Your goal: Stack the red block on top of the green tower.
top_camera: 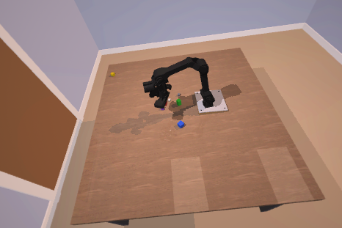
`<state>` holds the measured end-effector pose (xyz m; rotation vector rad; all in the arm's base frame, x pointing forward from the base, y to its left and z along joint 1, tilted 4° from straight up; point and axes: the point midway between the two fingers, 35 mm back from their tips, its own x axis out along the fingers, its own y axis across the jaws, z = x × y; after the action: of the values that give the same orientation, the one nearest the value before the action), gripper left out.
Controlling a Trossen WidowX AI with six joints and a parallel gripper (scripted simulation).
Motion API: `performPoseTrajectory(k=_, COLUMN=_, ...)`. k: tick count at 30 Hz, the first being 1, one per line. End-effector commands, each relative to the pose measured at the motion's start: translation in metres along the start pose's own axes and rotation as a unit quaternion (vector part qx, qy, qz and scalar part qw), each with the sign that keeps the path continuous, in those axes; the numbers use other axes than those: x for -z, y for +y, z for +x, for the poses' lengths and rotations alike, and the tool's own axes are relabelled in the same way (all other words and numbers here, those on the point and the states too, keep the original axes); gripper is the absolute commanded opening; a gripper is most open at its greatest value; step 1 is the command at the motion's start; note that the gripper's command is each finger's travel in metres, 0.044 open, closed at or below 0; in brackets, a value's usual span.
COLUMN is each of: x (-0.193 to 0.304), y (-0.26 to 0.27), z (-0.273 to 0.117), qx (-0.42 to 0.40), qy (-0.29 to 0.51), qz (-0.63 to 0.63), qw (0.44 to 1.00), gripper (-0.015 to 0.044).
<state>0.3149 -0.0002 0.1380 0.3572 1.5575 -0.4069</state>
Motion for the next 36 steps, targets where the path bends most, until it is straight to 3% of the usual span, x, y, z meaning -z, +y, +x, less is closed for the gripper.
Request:
performPoseTrajectory(k=1, x=0.007, y=-0.020, z=-0.001, qx=0.001, qy=-0.003, qz=-0.002, qw=1.000, gripper=0.0000)
performPoseTrajectory(k=19, x=0.054, y=-0.107, z=0.011, qx=0.007, qy=0.000, qz=-0.002, qw=1.000, gripper=0.0000)
performPoseTrajectory(k=36, x=0.061, y=-0.113, z=0.050, qx=0.007, qy=0.000, qz=-0.002, qw=1.000, gripper=0.0000)
